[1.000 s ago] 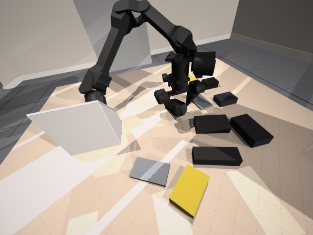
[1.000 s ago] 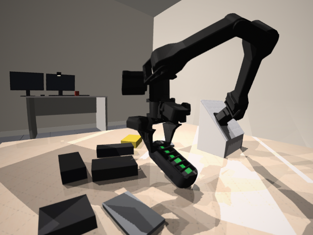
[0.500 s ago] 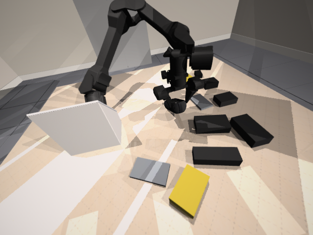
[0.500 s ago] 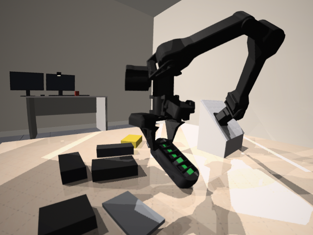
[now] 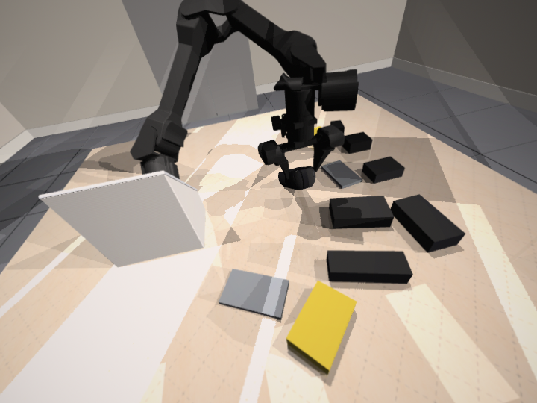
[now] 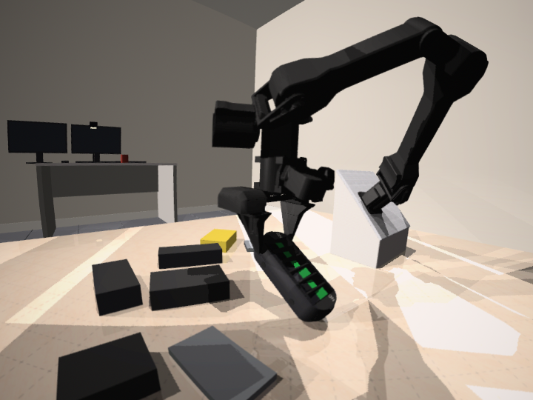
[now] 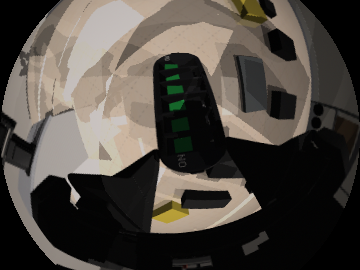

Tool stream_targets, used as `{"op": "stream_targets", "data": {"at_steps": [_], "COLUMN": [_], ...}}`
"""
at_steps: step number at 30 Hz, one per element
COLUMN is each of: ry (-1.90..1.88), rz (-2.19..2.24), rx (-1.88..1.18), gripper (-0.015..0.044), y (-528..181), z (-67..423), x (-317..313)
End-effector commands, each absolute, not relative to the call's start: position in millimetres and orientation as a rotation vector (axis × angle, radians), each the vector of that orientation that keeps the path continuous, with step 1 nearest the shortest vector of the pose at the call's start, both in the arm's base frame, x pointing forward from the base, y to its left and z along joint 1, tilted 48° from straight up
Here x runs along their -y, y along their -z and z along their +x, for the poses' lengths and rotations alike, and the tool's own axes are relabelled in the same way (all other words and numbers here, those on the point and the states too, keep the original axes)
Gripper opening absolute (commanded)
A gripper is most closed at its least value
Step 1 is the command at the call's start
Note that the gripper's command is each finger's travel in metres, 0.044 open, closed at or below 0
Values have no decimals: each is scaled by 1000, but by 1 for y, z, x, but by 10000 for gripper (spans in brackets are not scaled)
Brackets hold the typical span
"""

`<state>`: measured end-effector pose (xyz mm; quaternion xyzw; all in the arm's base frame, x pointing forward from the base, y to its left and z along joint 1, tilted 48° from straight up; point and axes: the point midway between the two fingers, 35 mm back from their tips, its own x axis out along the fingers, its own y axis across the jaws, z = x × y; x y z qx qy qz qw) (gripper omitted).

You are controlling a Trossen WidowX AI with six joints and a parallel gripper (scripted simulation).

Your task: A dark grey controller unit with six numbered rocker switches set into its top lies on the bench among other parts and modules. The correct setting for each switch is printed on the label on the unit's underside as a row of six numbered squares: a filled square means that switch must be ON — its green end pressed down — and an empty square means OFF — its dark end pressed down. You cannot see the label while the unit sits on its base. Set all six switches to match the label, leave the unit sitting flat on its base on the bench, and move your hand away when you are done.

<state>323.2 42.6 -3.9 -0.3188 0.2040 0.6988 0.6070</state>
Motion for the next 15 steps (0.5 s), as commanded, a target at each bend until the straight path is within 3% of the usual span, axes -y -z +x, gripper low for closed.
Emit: {"op": "stream_targets", "data": {"at_steps": [1,15], "ry": [-1606,-1598], "rz": [-744,-765], "rx": [-470,-489], "gripper": [336,336], "y": [-4,-13], "z": [324,321], "x": [-44,-45]}}
